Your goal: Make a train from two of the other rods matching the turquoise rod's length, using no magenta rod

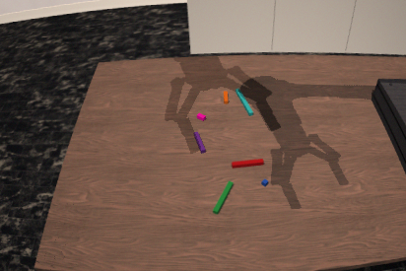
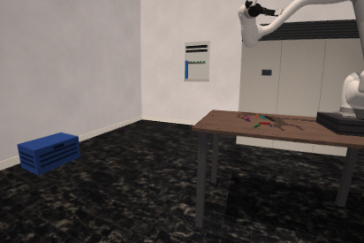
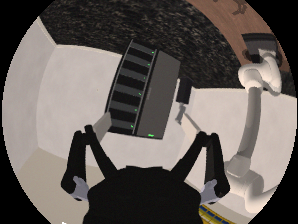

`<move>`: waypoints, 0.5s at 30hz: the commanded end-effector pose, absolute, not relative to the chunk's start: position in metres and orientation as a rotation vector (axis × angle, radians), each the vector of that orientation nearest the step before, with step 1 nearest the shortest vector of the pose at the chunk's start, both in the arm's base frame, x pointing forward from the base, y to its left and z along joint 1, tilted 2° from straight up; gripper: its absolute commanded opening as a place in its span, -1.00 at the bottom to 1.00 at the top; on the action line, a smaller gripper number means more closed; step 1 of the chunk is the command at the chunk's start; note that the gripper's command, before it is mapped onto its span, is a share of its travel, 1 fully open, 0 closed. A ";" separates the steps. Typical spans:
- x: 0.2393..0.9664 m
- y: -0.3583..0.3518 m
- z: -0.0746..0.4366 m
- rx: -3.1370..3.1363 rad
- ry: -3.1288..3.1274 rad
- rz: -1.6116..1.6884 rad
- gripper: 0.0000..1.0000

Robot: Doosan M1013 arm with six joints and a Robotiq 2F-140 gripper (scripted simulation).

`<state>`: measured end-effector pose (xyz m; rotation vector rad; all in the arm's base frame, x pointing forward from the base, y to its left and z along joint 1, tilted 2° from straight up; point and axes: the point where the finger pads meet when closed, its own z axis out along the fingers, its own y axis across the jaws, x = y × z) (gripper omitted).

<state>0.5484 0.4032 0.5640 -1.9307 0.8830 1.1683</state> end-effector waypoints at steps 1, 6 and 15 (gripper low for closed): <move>0.552 0.405 0.546 -1.944 0.903 1.136 1.00; 0.559 0.400 0.471 -2.035 0.956 1.017 1.00; 0.559 0.377 0.363 -2.206 0.985 0.836 1.00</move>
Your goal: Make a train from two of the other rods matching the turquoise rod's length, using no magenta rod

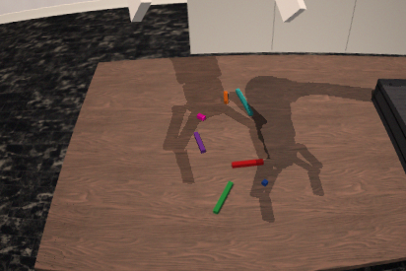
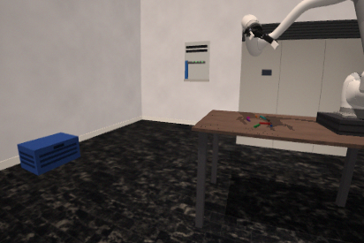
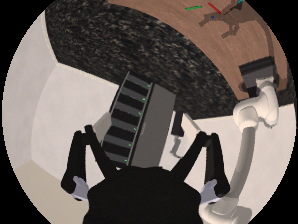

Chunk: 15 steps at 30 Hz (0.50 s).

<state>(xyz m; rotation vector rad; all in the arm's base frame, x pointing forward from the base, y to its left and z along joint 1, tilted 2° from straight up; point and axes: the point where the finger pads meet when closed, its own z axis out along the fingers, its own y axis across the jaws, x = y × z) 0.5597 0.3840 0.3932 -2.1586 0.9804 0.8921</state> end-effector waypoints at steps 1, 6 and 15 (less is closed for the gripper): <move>0.559 0.374 0.351 -2.227 0.984 0.815 1.00; 0.555 0.358 0.306 -2.315 0.971 0.734 1.00; 0.541 0.311 0.207 -2.545 0.874 0.542 1.00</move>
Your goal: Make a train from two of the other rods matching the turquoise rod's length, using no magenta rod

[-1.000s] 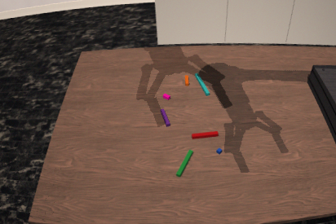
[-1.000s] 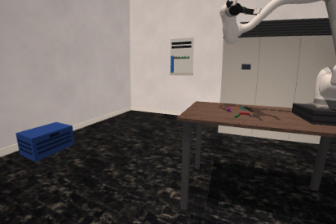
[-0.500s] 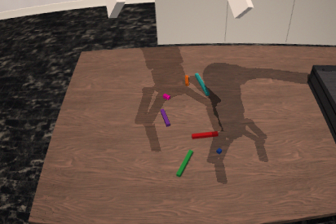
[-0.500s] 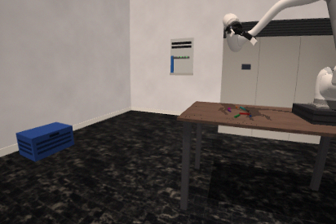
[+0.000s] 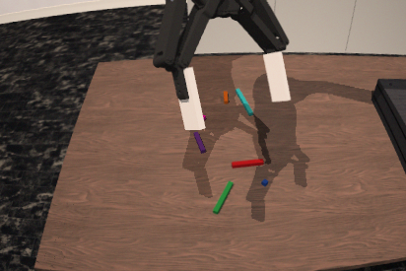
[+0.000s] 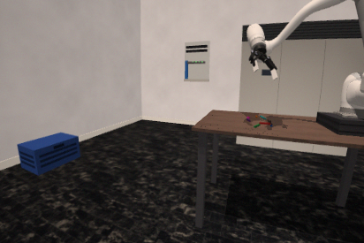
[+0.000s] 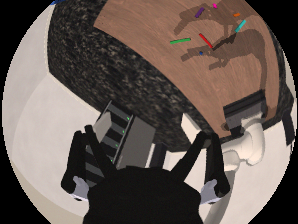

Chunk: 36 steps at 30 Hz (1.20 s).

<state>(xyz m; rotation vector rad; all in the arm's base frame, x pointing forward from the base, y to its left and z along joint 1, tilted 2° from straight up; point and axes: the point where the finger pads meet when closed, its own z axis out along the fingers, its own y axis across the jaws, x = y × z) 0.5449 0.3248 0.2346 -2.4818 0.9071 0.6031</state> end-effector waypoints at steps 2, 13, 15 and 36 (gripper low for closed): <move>0.536 0.299 0.186 -2.599 0.838 0.499 1.00; 0.511 0.232 0.093 -2.881 0.548 0.282 1.00; 0.506 0.218 0.076 -2.936 0.463 0.239 1.00; 0.470 0.144 -0.005 -3.165 -0.223 0.005 1.00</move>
